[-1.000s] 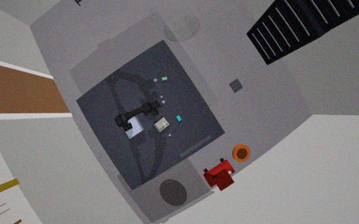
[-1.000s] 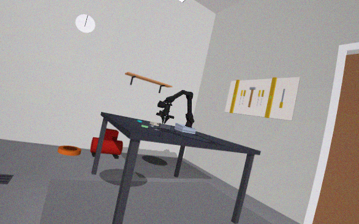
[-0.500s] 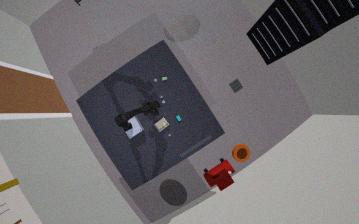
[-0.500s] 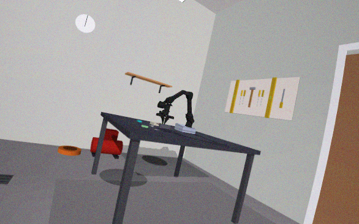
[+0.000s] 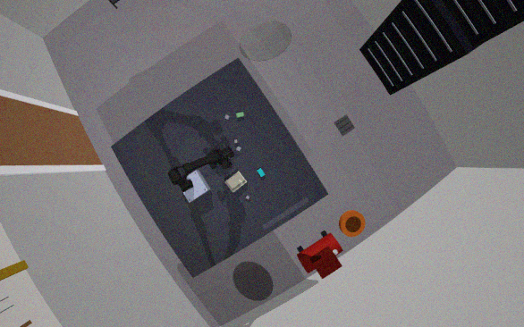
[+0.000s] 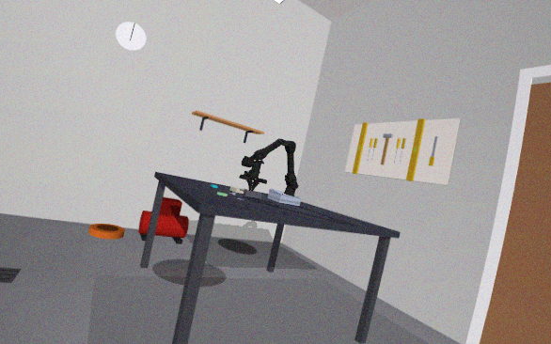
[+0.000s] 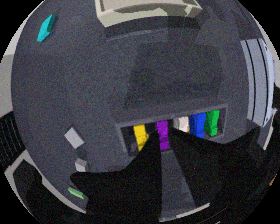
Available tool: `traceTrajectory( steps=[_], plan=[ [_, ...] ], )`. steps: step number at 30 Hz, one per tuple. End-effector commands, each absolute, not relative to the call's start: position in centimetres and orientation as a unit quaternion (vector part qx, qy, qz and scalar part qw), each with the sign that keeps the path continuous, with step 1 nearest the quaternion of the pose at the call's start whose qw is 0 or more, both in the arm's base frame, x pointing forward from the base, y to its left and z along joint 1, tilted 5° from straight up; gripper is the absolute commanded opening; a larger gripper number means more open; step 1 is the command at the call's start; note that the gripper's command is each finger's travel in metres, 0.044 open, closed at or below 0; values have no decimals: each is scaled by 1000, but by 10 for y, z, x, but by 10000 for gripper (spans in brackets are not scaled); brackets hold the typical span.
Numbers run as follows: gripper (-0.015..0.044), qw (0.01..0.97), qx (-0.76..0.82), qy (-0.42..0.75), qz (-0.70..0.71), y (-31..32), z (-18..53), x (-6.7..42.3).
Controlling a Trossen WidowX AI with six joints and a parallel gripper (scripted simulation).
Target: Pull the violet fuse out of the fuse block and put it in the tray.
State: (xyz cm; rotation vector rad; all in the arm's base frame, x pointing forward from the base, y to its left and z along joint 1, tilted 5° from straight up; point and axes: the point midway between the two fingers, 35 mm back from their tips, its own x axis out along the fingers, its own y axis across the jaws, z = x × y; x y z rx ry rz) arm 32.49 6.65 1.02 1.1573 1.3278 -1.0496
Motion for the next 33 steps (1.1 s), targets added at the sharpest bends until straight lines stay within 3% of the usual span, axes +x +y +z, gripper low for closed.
traceTrajectory(
  steps=[1, 5, 33],
  plan=[
    [27, 519, 482, 554, -438, 67, 10, 325],
    [1, 519, 482, 554, -438, 67, 10, 325],
    [0, 518, 484, 553, -438, 66, 22, 325]
  ],
)
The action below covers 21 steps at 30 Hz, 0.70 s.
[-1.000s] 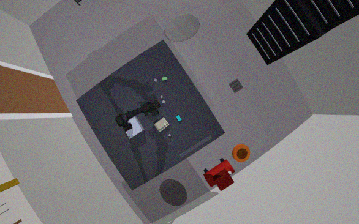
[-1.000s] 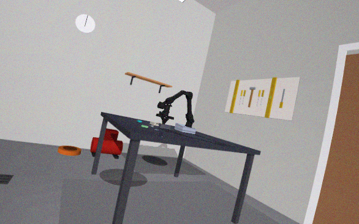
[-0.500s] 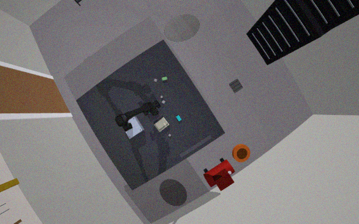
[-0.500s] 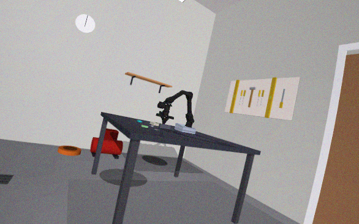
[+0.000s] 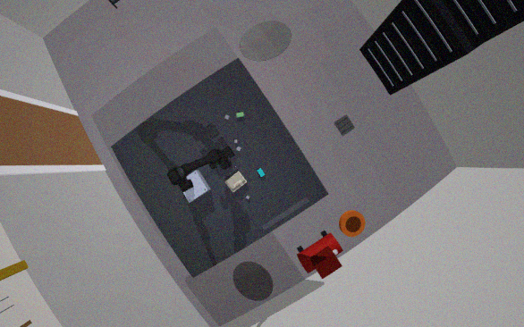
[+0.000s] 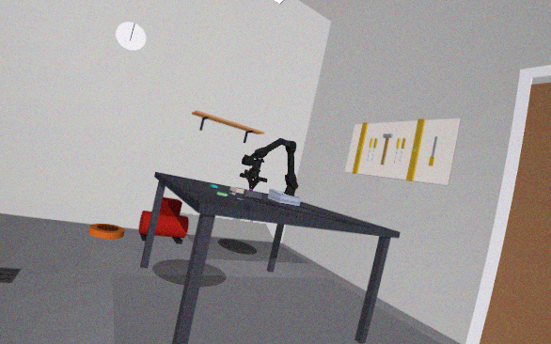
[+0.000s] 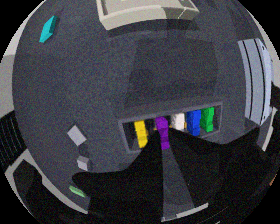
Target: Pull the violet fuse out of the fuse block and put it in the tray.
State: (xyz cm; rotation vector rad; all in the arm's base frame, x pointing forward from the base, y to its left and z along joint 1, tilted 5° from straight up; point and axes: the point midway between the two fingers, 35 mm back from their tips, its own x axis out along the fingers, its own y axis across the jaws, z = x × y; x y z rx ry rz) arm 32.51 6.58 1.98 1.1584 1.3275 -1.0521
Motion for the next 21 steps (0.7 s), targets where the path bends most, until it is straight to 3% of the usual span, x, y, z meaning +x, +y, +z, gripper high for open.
traceTrajectory(
  steps=[1, 21],
  plan=[
    [0, 518, 484, 553, -438, 66, 23, 326],
    [0, 517, 484, 553, -438, 65, 33, 326]
  ],
)
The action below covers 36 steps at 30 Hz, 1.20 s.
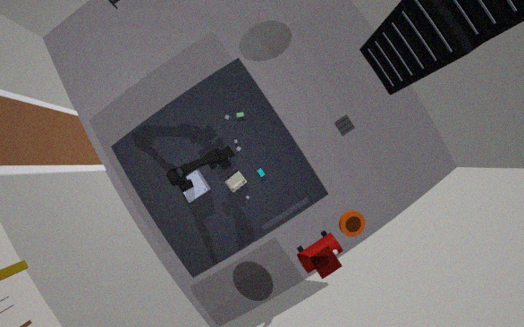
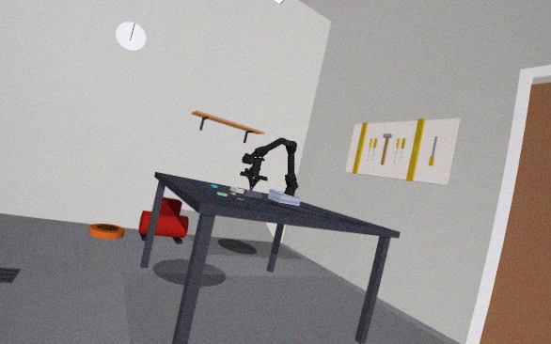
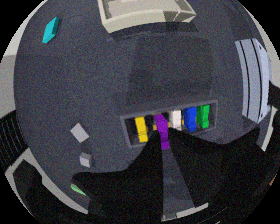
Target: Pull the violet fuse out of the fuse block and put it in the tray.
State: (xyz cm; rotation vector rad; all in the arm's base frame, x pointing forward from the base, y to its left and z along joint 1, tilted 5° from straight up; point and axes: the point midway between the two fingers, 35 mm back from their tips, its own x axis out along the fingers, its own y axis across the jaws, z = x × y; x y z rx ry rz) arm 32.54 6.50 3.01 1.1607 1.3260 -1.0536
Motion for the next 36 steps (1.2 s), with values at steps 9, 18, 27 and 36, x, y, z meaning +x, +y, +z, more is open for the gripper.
traceTrajectory(
  steps=[9, 18, 27, 36],
  plan=[
    [0, 517, 485, 553, -438, 65, 37, 326],
    [0, 517, 485, 553, -438, 65, 41, 325],
    [0, 517, 485, 553, -438, 64, 46, 325],
    [0, 516, 486, 553, -438, 64, 52, 325]
  ],
)
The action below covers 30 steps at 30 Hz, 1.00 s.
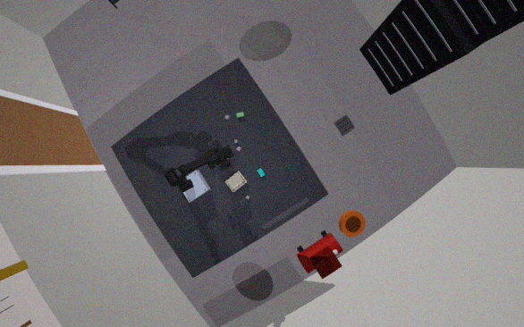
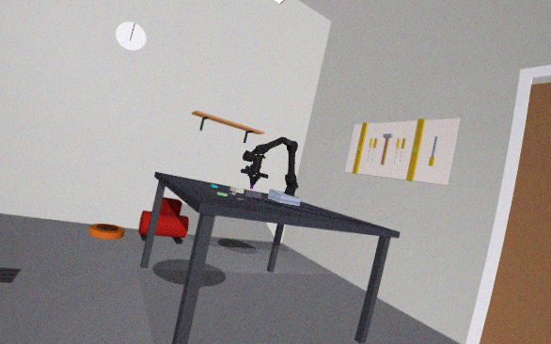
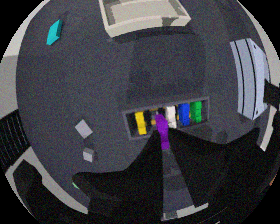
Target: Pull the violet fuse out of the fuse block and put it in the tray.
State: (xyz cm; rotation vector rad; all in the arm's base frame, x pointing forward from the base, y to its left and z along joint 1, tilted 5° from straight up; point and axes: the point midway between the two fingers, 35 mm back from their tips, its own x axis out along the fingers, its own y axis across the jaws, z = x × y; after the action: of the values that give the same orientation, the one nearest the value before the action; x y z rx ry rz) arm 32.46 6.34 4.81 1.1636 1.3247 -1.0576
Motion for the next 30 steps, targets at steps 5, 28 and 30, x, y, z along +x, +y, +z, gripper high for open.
traceTrajectory(
  steps=[5, 28, 30],
  plan=[
    [0, 516, 486, 553, -438, 63, 60, 325],
    [0, 519, 484, 550, -440, -5, 66, 342],
    [0, 520, 484, 550, -440, -17, 66, 343]
  ],
)
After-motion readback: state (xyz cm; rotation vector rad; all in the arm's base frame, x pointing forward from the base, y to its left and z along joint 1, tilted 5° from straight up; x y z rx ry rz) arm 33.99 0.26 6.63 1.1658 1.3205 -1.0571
